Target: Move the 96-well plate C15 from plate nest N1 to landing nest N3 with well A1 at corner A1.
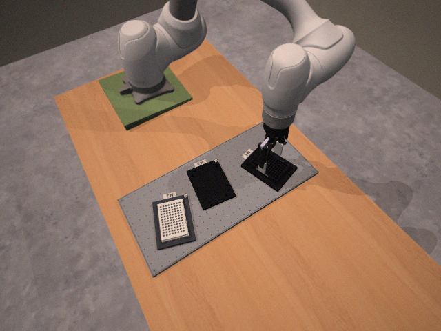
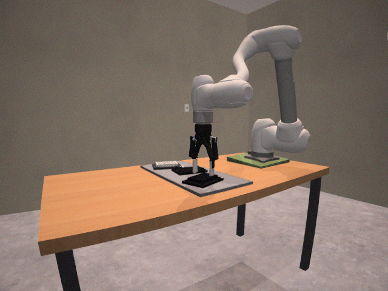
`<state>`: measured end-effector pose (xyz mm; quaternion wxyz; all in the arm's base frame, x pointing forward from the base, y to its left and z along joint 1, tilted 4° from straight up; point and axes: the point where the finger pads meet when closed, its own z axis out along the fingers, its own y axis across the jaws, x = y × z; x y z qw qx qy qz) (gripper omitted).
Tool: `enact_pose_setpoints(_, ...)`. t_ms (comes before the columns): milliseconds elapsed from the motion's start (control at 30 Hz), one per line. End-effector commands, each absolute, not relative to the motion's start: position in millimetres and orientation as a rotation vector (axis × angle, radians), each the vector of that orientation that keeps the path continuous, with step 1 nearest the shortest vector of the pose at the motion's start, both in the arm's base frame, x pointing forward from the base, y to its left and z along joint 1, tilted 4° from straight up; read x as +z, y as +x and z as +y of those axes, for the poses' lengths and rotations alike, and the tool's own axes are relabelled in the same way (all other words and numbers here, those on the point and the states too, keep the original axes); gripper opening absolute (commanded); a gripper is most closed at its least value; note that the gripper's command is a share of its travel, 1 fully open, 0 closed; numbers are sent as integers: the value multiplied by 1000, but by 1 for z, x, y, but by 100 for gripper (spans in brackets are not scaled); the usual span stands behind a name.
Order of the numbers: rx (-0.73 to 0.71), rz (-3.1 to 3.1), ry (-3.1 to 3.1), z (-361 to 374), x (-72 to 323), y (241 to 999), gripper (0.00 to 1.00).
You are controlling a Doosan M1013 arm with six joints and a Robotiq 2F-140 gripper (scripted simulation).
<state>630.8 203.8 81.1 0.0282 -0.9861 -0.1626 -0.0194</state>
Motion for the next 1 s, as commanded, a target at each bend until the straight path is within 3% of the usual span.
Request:
enact_pose_setpoints(0,-60,-502,-3043,204,81,631,59)
enact_pose_setpoints(367,-60,-502,-3043,204,81,631,59)
enact_pose_setpoints(400,-60,-502,-3043,204,81,631,66)
enact_pose_setpoints(967,-60,-502,-3043,204,81,631,66)
